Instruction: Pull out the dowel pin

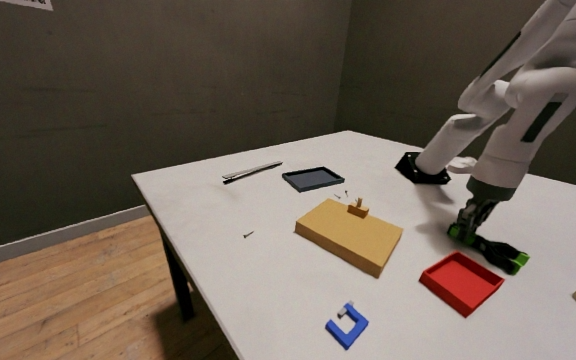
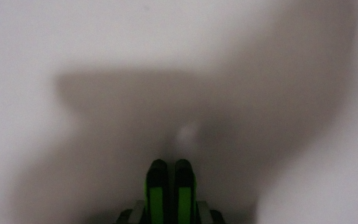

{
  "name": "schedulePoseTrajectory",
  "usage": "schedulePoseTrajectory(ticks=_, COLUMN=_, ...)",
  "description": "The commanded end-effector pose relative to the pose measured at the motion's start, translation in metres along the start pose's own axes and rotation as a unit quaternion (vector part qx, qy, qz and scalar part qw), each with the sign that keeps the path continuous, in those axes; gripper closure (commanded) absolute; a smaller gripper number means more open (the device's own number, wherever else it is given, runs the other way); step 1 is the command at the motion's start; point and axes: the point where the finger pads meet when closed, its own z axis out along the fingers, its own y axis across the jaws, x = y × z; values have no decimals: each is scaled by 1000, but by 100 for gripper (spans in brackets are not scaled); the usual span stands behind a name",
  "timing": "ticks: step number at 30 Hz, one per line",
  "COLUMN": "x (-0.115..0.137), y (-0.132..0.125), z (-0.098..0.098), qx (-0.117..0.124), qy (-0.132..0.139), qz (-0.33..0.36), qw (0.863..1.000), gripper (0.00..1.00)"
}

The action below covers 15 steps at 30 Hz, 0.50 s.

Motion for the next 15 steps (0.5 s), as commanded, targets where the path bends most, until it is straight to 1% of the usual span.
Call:
schedulePoseTrajectory(ticks=1, x=-2, y=-5, z=-2, qx=5, qy=-2, qz=1, qw=1000, gripper=68)
schedulePoseTrajectory(ticks=15, x=-2, y=-5, z=-5, qx=5, qy=-2, qz=1, qw=1000, gripper=68)
